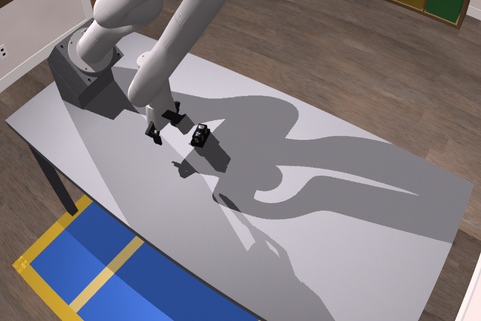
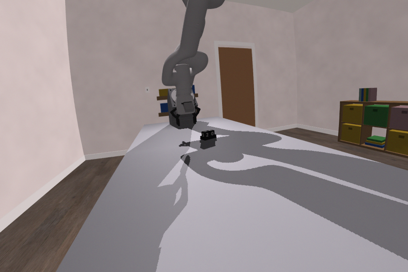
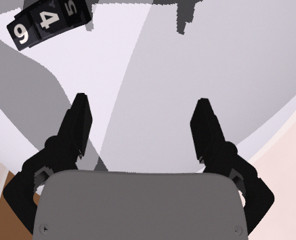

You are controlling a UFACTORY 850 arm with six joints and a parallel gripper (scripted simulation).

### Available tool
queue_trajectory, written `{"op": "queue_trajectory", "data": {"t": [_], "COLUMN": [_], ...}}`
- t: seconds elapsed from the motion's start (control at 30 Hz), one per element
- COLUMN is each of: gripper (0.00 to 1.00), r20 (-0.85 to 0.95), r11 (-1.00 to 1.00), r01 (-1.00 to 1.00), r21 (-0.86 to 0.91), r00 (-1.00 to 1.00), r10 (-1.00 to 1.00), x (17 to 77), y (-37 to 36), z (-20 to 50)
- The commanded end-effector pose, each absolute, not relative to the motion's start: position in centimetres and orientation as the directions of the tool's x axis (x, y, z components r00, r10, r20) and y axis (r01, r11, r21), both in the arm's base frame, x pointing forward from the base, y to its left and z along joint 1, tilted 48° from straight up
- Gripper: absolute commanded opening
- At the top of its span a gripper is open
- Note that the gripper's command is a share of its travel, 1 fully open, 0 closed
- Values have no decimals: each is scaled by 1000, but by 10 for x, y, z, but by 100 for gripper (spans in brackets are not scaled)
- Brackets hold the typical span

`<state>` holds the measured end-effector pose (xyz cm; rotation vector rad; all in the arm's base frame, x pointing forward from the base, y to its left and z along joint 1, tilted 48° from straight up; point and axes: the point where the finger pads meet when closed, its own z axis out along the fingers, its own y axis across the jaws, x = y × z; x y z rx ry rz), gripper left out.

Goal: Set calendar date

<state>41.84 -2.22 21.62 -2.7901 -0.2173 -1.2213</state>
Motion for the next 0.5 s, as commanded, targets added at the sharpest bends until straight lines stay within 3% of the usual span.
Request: {"op": "queue_trajectory", "data": {"t": [0.0,0.47], "gripper": [100,100], "r20": [729,642], "r11": [-956,-806], "r01": [272,469], "r21": [111,362], "r00": [632,502], "r10": [264,580], "x": [421,426], "y": [-17,-4], "z": [223,236]}}
